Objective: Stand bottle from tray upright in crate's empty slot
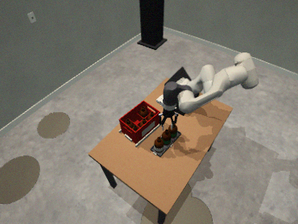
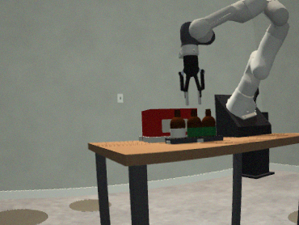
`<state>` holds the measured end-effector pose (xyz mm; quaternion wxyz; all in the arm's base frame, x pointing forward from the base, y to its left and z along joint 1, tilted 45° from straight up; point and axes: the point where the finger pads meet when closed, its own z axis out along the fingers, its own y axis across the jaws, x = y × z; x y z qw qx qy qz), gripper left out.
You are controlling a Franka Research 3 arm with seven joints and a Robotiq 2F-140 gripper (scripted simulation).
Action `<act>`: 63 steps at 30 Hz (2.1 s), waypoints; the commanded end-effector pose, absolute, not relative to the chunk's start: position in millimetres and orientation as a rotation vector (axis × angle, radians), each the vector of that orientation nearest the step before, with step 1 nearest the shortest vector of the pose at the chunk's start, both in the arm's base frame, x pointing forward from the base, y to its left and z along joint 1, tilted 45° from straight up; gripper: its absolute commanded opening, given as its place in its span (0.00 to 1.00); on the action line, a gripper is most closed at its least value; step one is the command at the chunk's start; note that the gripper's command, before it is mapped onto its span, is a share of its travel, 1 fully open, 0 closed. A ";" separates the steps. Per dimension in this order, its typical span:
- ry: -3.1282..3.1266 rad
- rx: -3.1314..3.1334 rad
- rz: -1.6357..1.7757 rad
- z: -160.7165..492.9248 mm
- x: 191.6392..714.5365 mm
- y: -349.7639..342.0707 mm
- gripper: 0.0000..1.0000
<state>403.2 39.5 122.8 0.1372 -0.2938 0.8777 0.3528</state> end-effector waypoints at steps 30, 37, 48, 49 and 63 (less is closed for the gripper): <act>2.536 -0.856 1.020 122.9 403.4 41.5 0.38; 2.536 -0.856 1.020 122.9 403.4 41.5 0.38; 2.536 -0.856 1.020 122.8 403.4 41.6 0.38; 2.536 -0.856 1.020 122.8 403.4 41.6 0.38; 2.536 -0.856 1.020 118.3 403.7 46.0 0.38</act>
